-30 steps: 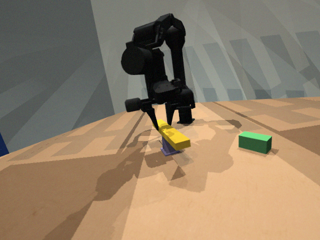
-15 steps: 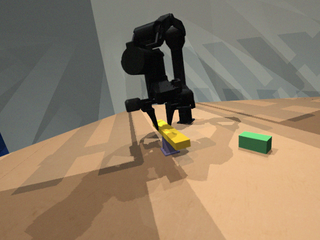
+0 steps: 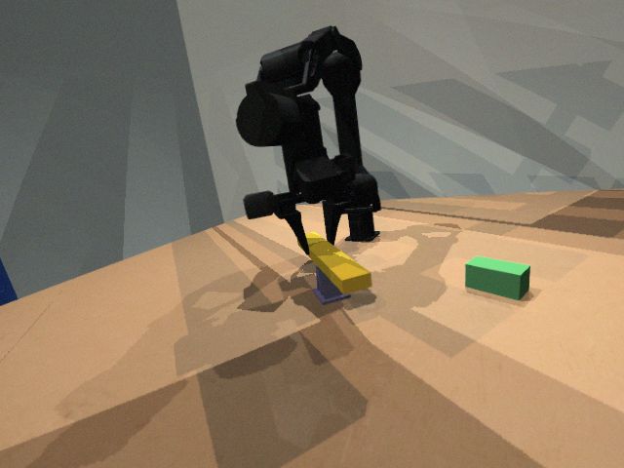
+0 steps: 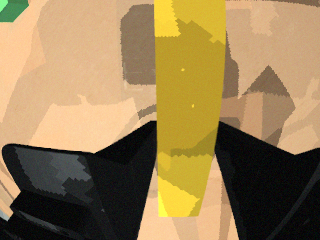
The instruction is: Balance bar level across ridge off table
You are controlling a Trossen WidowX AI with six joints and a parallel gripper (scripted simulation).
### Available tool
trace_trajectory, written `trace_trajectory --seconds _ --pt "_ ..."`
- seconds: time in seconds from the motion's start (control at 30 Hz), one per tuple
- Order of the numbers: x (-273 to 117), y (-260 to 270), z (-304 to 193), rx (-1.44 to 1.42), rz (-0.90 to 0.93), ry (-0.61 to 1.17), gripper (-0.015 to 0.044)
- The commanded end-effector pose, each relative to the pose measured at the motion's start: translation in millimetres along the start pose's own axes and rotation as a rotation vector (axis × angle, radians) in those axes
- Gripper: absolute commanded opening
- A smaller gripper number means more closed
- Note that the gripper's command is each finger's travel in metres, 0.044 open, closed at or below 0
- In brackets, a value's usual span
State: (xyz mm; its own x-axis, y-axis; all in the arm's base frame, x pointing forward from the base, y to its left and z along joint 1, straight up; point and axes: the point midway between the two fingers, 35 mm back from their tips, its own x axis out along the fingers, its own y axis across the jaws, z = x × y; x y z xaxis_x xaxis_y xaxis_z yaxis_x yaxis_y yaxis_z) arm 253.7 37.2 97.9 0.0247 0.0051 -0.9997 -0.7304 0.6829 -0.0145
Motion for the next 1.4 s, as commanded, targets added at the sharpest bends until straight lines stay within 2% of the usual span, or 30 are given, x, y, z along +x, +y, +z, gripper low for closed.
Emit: trace_trajectory --seconds 0.0,1.3,1.37 --pt "0.0 -0.1 -0.1 0.000 0.000 0.000 0.0168" --pt "0.0 -0.1 -0.1 0.000 0.000 0.000 0.0185" --pt "0.0 -0.1 -0.1 0.000 0.000 0.000 0.0238"
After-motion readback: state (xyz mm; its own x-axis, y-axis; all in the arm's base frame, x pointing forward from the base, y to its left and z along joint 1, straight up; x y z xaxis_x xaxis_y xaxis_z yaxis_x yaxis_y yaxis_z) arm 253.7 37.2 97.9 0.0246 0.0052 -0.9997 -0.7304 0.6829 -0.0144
